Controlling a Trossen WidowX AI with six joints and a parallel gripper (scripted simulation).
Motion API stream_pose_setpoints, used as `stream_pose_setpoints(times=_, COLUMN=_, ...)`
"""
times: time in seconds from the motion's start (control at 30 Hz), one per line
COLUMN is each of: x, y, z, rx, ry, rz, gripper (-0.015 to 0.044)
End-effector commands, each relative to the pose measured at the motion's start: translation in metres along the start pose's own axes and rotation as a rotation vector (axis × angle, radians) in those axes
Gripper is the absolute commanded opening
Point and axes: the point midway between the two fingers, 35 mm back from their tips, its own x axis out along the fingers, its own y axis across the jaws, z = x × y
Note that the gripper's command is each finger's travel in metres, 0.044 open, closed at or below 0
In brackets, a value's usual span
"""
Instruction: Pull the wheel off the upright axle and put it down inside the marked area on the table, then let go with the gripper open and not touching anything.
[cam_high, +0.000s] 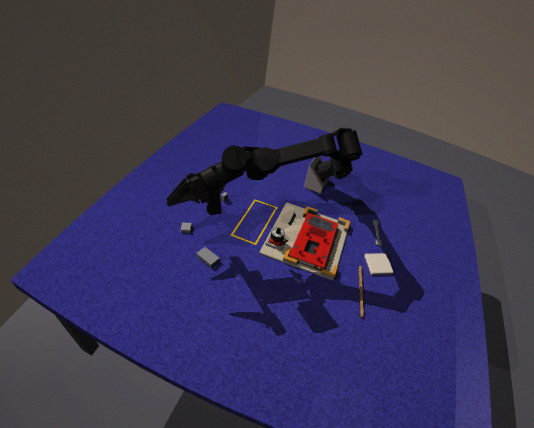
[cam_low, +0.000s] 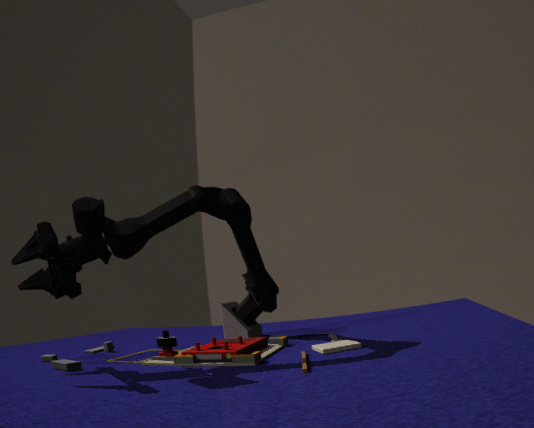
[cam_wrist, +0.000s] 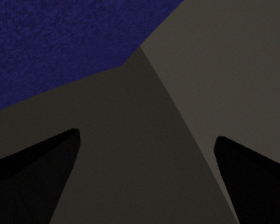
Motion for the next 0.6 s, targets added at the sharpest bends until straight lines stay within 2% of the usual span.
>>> stream_pose_setpoints(times=0.0, x=0.000, y=0.001, z=0.001, rx=0.018, ry=-0.005, rz=0.006, gripper=0.0374)
stream_pose_setpoints(times=0.1, x=-0.006, y=0.009, z=0.013, rx=0.265, ry=-0.061, rz=0.102, gripper=0.0300)
stream_pose_setpoints(times=0.33, x=-0.039, y=0.028, z=0.054, rx=1.014, ry=-0.093, rz=0.456, gripper=0.0300)
stream_pose_setpoints(times=0.5, x=-0.076, y=0.035, z=0.083, rx=1.537, ry=0.029, rz=0.744, gripper=0.0300)
stream_pose_setpoints(times=0.57, x=-0.086, y=0.035, z=0.089, rx=1.648, ry=0.075, rz=0.809, gripper=0.0300)
